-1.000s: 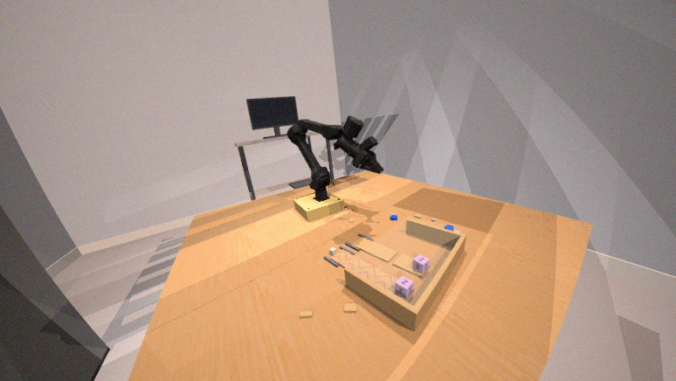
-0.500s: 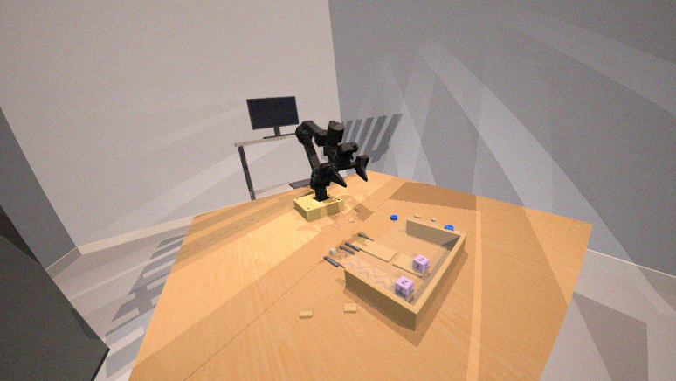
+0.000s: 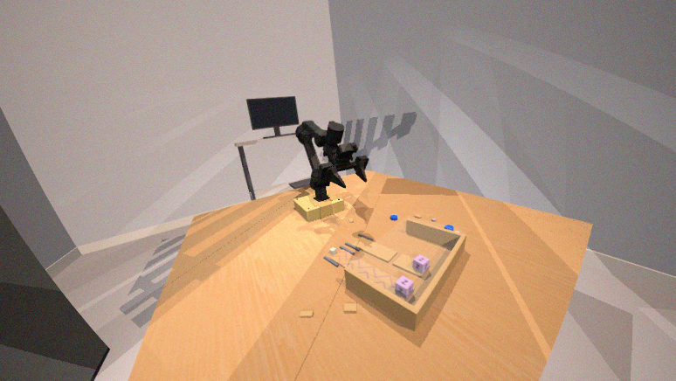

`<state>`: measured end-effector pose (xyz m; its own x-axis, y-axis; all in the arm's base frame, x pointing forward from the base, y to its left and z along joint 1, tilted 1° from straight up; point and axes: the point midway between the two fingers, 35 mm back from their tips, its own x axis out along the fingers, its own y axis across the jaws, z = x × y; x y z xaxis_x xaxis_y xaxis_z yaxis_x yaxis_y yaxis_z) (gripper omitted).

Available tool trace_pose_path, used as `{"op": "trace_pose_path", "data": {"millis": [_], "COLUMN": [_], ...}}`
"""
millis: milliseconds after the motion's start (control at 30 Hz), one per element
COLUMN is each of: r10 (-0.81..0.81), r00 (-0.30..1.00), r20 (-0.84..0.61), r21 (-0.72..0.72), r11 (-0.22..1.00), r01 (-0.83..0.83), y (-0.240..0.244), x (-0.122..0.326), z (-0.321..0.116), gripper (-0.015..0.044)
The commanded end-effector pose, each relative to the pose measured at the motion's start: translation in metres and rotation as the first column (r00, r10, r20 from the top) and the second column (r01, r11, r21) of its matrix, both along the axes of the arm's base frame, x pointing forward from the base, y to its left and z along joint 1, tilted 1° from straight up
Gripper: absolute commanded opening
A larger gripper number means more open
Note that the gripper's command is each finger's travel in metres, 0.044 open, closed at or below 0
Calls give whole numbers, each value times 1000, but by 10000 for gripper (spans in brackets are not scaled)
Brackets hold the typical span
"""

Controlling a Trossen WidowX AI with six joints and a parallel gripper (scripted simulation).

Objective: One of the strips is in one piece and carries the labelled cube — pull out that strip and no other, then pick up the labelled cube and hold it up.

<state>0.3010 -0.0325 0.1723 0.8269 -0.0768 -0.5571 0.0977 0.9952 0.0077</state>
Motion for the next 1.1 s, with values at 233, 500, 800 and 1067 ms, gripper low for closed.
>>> {"op": "trace_pose_path", "data": {"millis": [233, 500, 800, 1067], "r10": [8, 61, 170, 173], "r00": [953, 803, 568, 563], "r20": [-304, -592, -805, -808], "r21": [-75, -59, 63, 66], "r11": [997, 991, 977, 977], "r01": [-32, -119, -203, -205], "y": [-38, -85, -126, -127], "x": [38, 69, 84, 85], "z": [-14, -50, -103, -108], "gripper": [164, 0, 0, 0]}}
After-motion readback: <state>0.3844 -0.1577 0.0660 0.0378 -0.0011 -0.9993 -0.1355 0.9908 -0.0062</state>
